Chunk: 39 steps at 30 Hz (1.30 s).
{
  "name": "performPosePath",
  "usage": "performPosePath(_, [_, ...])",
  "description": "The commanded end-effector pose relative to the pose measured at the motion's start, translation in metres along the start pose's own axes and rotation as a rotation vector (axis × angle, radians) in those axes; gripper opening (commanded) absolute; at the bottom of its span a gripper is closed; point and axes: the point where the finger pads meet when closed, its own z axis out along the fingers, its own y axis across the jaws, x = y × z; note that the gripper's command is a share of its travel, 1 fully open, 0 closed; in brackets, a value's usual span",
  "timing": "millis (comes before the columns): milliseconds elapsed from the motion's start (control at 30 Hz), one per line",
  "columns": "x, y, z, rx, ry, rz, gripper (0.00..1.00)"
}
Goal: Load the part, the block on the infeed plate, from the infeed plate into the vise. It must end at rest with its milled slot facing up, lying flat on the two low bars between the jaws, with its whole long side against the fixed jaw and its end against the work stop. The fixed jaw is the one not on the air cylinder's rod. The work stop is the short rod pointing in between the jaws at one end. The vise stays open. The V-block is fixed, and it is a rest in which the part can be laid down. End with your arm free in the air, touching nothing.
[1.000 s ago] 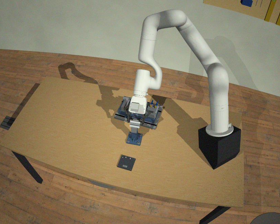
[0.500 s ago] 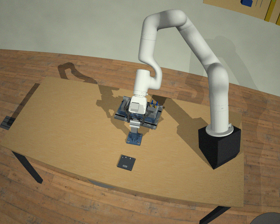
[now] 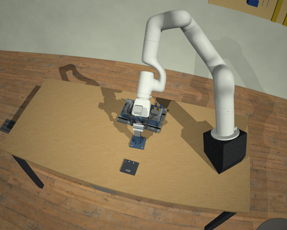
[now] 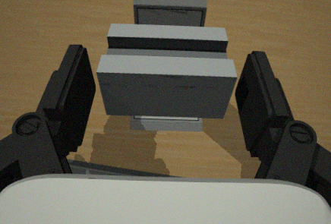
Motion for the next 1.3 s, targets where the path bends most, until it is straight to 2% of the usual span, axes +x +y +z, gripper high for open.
performPosePath(0, [-0.0001,0.0005,0.0001,-0.001,0.000,-0.001,0.89])
performPosePath(333, [-0.0023,0.0000,0.0023,-0.001,-0.001,-0.001,0.89])
performPosePath(633, [-0.0020,0.0000,0.0024,-0.001,-0.025,-0.001,0.89])
performPosePath(1267, [-0.0006,0.0000,0.0024,-0.001,-0.146,-0.001,0.89])
